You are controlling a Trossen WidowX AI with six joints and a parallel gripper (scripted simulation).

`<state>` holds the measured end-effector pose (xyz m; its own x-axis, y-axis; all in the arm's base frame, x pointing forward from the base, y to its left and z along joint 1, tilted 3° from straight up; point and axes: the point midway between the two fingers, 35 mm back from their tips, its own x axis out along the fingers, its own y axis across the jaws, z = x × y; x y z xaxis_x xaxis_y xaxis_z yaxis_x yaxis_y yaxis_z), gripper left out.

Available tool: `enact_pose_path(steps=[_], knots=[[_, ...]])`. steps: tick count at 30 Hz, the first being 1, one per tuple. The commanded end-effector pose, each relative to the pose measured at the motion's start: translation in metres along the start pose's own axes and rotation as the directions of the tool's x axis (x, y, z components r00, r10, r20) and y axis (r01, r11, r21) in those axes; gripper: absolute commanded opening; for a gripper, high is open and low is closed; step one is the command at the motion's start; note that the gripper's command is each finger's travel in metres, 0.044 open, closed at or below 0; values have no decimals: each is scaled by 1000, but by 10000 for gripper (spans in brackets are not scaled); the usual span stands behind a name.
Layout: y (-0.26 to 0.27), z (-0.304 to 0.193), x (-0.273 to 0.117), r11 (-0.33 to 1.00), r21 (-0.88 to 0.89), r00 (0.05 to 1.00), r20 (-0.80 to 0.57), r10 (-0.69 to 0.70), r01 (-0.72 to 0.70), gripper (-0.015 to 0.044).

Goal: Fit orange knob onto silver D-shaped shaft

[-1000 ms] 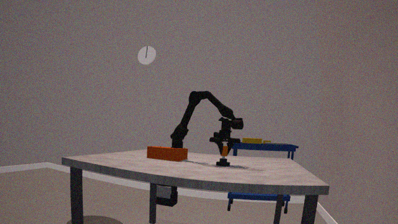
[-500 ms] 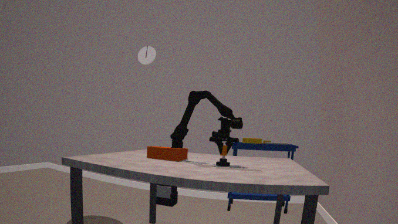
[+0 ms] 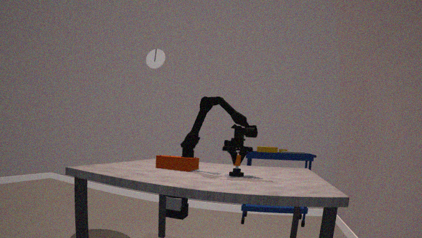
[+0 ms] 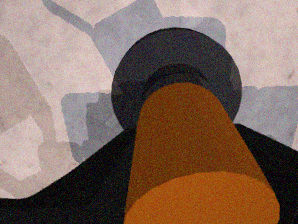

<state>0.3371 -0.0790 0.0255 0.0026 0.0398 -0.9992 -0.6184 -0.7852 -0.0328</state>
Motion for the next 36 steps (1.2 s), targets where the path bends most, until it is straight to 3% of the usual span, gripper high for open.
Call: enact_pose_path(steps=[1,24,31,36], knots=[[-1,-3,-2,1000,-6,1000,-5,0,0,0],[0,-1,-4,1000,-6,1000,-5,0,0,0],[0,-1,-3,979,-203,1000,-5,0,-2,0],[-1,-1,-1,977,-214,1000,-5,0,-2,0]])
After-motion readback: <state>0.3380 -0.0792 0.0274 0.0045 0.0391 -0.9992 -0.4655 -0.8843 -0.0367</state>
